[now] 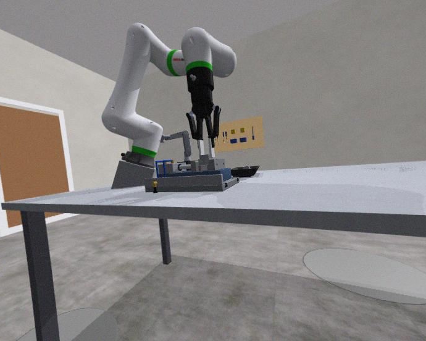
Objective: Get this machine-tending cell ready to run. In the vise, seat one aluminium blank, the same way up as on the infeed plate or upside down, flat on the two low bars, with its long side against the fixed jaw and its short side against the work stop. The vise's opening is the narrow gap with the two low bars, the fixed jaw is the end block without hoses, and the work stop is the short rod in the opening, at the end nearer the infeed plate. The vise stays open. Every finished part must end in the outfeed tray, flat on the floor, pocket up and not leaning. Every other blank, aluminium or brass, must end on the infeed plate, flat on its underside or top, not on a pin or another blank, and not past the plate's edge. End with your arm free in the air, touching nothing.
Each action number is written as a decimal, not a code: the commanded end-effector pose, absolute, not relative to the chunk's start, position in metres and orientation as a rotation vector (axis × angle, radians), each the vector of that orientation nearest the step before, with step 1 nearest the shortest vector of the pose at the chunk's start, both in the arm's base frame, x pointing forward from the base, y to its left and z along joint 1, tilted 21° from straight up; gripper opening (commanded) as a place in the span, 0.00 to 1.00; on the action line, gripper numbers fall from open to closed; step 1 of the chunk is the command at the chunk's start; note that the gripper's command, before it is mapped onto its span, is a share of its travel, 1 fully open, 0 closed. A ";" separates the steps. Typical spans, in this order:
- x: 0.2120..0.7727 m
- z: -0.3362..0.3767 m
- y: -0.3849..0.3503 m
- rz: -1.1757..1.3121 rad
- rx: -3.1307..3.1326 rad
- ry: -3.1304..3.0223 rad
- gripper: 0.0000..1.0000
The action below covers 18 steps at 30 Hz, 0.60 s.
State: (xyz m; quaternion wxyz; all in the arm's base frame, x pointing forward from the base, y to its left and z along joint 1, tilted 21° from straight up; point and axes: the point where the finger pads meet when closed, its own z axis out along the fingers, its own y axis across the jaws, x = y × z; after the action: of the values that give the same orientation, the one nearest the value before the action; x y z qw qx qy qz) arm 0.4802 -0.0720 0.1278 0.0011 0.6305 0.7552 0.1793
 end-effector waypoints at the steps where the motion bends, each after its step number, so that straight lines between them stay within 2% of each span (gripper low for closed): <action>1: 0.480 0.128 -0.072 0.563 1.979 2.371 0.00; 18: 0.479 0.134 -0.074 0.563 1.979 2.371 0.00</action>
State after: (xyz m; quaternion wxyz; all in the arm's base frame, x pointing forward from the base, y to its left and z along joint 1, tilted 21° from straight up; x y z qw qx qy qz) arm 0.4791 -0.0731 0.1317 0.0010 0.6305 0.7552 0.1793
